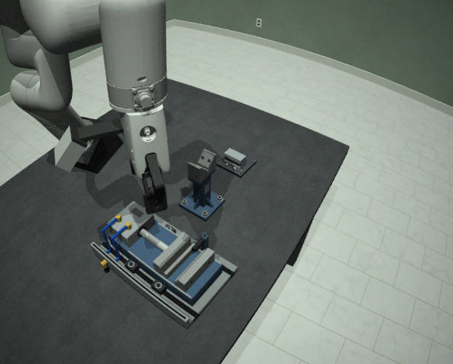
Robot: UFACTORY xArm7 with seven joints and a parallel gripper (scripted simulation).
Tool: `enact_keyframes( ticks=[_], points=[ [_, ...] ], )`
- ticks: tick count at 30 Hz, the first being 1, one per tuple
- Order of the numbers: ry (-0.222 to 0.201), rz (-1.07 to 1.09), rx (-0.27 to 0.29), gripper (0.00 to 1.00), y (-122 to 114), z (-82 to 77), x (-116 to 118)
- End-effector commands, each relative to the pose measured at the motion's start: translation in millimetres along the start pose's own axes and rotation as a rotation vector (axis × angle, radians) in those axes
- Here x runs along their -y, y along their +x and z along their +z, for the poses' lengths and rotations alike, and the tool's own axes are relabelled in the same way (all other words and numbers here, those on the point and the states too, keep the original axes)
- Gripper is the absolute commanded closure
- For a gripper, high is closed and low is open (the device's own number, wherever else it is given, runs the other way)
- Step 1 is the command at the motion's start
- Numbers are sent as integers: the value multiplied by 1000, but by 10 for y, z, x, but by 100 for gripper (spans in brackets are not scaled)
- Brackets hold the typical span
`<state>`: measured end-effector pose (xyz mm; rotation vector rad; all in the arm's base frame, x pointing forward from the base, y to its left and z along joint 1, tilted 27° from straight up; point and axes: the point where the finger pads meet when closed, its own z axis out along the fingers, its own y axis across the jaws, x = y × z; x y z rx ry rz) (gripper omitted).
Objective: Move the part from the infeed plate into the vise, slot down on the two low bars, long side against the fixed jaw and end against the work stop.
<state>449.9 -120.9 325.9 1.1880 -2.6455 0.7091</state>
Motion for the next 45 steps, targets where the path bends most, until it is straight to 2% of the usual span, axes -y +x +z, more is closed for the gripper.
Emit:
enact_keyframes(
  ticks=[1,8,9,25,26,42,43,45],
  points=[
    [1,2,1,0,-24,-3,18],
    [1,2,1,0,-24,-3,18],
    [19,-69,14,0,-597,-56,-204],
    [19,-69,14,0,-597,-56,-204],
    [29,-138,26,0,-1120,-74,-486],
    [29,-138,26,0,-1120,-74,-486],
    [33,-203,35,0,-1580,-59,-808],
    [33,-203,35,0,-1580,-59,-808]
  ],
)
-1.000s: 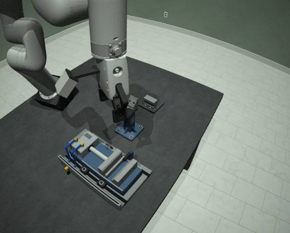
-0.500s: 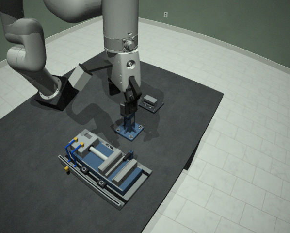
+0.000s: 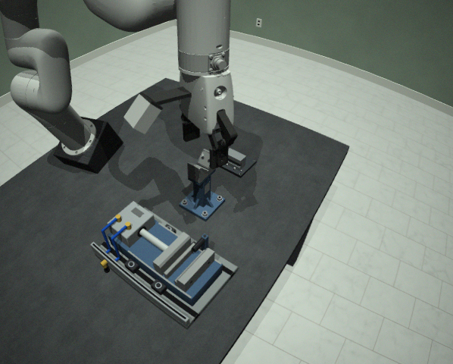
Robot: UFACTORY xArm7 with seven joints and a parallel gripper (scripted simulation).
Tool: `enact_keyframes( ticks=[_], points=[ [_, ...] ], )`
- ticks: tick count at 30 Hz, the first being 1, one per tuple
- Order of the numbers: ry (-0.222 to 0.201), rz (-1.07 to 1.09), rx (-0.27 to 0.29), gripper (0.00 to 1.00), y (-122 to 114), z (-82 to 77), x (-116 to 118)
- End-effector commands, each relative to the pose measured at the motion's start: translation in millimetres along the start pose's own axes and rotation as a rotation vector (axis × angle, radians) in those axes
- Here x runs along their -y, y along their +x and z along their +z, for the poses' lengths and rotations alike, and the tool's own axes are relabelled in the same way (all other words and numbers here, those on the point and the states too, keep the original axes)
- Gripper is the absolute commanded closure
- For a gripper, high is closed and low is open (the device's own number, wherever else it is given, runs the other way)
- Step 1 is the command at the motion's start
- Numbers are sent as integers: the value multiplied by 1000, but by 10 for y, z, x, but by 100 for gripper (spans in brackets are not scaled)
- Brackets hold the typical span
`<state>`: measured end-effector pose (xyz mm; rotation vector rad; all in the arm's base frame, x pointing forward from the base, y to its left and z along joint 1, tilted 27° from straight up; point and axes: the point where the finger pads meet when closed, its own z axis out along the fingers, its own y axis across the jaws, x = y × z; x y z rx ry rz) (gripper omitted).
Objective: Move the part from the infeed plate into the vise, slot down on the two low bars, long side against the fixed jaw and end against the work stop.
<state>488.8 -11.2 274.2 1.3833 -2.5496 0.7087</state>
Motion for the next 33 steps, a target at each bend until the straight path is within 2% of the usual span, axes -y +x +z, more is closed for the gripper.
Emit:
enact_keyframes(
  ticks=[1,14,15,31,32,33],
  points=[
    [7,-63,9,0,-457,1,-220],
    [7,-63,9,0,-457,1,-220],
    [6,-122,16,0,-892,46,-506],
    [6,-122,16,0,-892,46,-506],
    [1,-176,20,0,-1260,109,-803],
    [1,-176,20,0,-1260,109,-803]
  ],
)
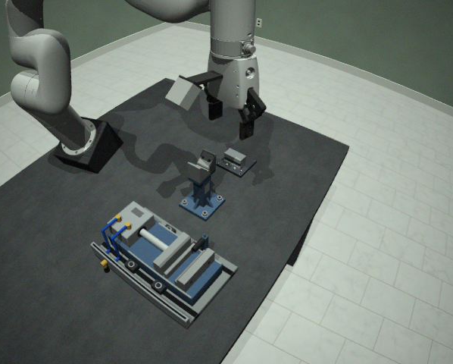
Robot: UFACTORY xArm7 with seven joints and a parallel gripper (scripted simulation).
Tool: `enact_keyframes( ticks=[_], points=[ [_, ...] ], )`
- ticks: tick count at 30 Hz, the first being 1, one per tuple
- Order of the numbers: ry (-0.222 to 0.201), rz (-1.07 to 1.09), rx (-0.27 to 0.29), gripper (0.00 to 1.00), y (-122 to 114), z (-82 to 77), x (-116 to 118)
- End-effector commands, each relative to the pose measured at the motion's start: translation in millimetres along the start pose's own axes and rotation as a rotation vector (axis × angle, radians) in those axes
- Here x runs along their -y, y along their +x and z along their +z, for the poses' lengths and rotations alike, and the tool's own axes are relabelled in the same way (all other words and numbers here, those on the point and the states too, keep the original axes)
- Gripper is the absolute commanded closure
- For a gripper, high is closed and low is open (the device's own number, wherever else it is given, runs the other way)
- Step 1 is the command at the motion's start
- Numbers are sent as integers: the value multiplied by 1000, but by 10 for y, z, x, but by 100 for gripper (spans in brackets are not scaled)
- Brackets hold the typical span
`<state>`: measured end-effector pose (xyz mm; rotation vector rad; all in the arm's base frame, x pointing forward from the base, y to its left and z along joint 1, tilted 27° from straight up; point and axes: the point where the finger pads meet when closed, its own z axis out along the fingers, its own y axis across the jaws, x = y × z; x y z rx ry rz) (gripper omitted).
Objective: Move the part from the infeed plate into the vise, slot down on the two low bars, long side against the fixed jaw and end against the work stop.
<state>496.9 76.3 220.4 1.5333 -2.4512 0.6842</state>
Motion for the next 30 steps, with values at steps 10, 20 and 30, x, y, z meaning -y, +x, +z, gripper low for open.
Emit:
enact_keyframes(
  ticks=[10,20,30],
  points=[
    [-2,-55,6,0,-401,51,-240],
    [-10,-101,9,0,-734,130,-494],
    [-28,-174,10,0,-1213,288,-951]
  ],
)
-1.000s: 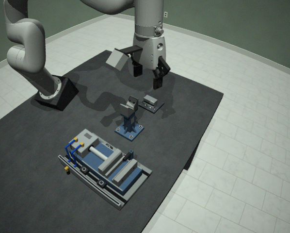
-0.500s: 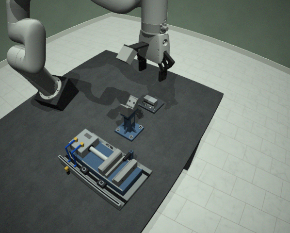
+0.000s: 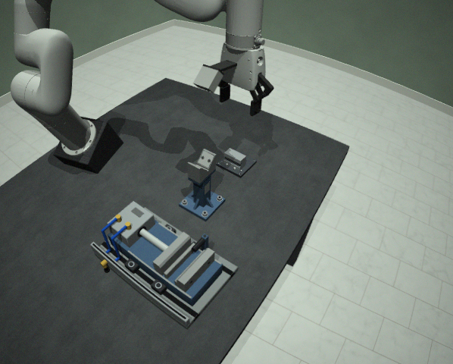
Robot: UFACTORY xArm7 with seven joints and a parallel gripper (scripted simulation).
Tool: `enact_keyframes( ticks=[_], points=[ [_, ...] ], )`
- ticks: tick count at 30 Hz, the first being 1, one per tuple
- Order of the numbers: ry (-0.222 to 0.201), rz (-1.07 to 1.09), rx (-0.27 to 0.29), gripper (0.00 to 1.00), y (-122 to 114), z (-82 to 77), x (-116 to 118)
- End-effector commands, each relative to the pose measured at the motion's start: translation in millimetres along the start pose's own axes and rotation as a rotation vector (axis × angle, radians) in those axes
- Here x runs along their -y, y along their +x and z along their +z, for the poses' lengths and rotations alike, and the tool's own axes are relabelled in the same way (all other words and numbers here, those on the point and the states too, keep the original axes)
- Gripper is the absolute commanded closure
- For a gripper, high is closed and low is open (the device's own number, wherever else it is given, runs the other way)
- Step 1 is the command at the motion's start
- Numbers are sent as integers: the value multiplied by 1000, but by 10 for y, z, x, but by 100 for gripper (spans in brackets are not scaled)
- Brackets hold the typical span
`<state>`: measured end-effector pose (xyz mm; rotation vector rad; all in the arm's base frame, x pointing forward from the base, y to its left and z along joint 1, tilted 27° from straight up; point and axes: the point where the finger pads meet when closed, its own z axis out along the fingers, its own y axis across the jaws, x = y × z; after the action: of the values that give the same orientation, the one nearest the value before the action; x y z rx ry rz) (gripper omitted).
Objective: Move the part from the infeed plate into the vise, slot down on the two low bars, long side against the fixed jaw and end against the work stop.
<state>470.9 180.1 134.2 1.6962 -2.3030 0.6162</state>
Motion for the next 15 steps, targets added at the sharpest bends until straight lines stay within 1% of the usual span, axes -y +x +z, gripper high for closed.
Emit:
enact_keyframes(
  ticks=[1,10,11,12,15],
  points=[
    [0,-17,5,0,-183,40,-63],
    [0,-17,5,0,-183,40,-63],
    [-9,-44,4,0,-368,114,-218],
    [-17,-63,4,0,-504,175,-342],
    [-17,-63,4,0,-504,175,-342]
  ],
)
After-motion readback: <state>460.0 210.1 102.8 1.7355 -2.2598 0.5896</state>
